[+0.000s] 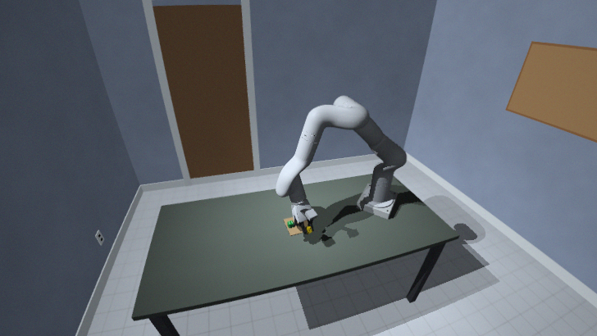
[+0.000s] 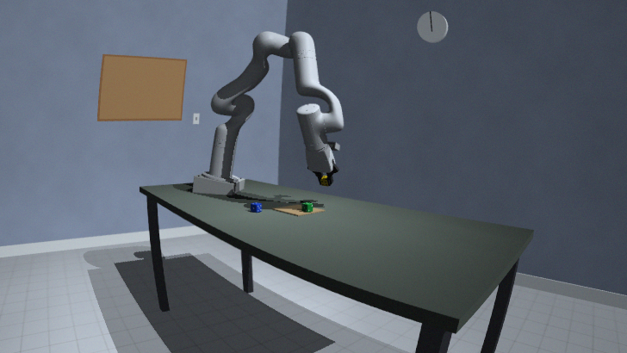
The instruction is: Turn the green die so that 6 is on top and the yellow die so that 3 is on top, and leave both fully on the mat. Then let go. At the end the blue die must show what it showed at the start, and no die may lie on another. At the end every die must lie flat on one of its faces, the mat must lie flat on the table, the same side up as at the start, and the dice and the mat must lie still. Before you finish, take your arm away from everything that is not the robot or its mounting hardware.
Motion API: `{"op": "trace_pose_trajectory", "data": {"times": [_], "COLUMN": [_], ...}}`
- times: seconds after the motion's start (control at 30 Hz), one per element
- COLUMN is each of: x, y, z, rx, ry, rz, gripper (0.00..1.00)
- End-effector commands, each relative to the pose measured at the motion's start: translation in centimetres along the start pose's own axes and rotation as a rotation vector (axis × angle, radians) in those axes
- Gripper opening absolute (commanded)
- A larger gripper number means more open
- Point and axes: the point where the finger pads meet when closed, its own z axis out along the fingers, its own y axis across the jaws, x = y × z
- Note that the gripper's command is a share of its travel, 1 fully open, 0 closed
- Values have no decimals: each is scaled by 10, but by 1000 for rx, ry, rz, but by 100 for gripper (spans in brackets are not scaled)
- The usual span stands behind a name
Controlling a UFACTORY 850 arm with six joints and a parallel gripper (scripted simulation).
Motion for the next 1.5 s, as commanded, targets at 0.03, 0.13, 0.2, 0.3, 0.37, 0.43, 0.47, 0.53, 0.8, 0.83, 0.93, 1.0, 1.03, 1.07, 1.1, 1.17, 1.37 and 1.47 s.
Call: {"op": "trace_pose_trajectory", "data": {"times": [0.03, 0.13, 0.2, 0.3, 0.37, 0.43, 0.47, 0.53, 0.8, 0.83, 0.93, 1.0, 1.03, 1.07, 1.1, 1.17, 1.37, 1.47], "x": [-1, -2, -2, -3, -3, -4, -4, -4, -5, -5, -8, -10, -12, -13, -15, -18, -26, -31], "y": [-1, -1, -1, -2, -2, -2, -2, -2, -2, -2, -2, -2, -1, -1, -1, -1, -1, 0], "z": [-1, -1, -2, -2, -1, -2, -2, -2, -1, 0, 4, 8, 11, 13, 16, 22, 34, 43], "rx": [-14, -16, -16, -14, -13, -13, -13, -13, -12, -11, -9, -9, -9, -9, -9, -9, -9, -9], "ry": [203, 264, 293, 422, 463, 505, 516, 524, 525, 525, 525, 525, 525, 525, 525, 525, 525, 525], "rz": [-11, -12, -12, -12, -12, -12, -12, -12, -12, -12, -12, -12, -12, -12, -12, -12, -12, -12], "gripper": [27, 27, 27, 27, 27, 27, 27, 27, 27, 27, 27, 27, 27, 27, 27, 27, 27, 27]}}
